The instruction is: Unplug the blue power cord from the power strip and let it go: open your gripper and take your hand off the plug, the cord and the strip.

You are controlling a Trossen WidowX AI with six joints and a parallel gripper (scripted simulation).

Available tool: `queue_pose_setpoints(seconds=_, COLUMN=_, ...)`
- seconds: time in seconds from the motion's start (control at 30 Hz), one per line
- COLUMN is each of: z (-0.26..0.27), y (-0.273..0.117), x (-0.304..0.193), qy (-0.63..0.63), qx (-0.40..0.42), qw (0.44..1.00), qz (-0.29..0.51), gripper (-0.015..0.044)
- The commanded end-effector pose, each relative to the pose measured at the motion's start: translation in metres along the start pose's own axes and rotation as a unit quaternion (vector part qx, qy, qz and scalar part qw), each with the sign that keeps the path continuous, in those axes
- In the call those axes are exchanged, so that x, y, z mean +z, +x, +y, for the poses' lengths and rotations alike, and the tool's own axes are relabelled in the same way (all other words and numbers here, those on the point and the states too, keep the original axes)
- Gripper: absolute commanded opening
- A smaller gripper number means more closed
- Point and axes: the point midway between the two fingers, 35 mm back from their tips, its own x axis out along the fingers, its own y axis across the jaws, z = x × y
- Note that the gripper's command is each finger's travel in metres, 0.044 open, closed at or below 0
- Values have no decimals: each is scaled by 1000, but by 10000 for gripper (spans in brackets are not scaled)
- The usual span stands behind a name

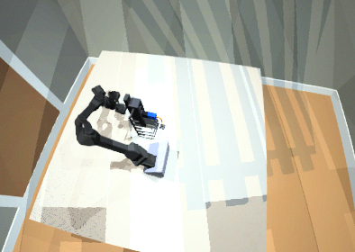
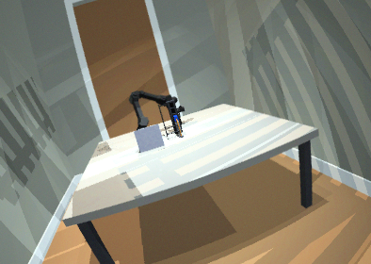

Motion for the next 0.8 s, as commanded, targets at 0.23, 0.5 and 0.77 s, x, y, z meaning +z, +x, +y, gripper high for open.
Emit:
queue_pose_setpoints(seconds=0.23, z=-110, y=-12, x=107, qy=69, qx=-107, qw=990, qz=-65, gripper=160)
queue_pose_setpoints(seconds=0.5, z=-205, y=-56, x=131, qy=197, qx=-163, qw=965, qz=-59, gripper=160)
queue_pose_setpoints(seconds=0.77, z=-290, y=-110, x=88, qy=448, qx=-184, qw=875, qz=10, gripper=160)
